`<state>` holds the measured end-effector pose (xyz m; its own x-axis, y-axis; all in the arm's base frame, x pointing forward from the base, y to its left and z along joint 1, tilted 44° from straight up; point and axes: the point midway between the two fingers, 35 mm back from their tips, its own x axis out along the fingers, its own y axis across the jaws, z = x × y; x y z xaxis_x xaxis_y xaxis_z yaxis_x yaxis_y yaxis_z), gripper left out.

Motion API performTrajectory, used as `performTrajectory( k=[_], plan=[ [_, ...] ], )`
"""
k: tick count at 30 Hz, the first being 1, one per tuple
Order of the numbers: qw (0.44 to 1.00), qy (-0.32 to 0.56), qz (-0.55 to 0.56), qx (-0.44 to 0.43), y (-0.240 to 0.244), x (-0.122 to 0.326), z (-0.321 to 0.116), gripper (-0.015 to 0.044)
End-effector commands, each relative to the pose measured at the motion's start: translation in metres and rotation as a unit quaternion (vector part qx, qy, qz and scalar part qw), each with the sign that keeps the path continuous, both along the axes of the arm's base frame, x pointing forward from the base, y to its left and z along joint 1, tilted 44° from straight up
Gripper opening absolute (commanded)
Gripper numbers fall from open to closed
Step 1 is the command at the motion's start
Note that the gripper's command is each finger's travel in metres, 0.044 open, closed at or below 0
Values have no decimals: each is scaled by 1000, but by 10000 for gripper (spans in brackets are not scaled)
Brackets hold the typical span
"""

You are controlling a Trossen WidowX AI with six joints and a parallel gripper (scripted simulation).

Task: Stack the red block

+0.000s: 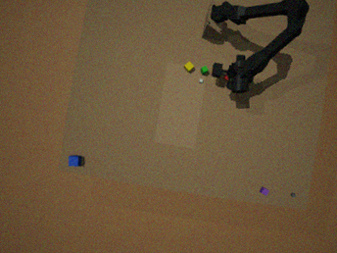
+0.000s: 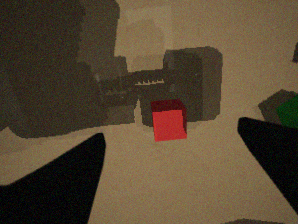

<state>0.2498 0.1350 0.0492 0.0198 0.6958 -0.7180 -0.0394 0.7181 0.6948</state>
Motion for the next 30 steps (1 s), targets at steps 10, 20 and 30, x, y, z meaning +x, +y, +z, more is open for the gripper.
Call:
performTrajectory(
  k=[10, 20, 30],
  plan=[
    [1000, 5, 1, -2, 14, -3, -17, 440],
    [1000, 5, 1, -1, 23, -3, -25, 440],
    [1000, 5, 1, -1, 23, -3, -25, 440]
  ],
)
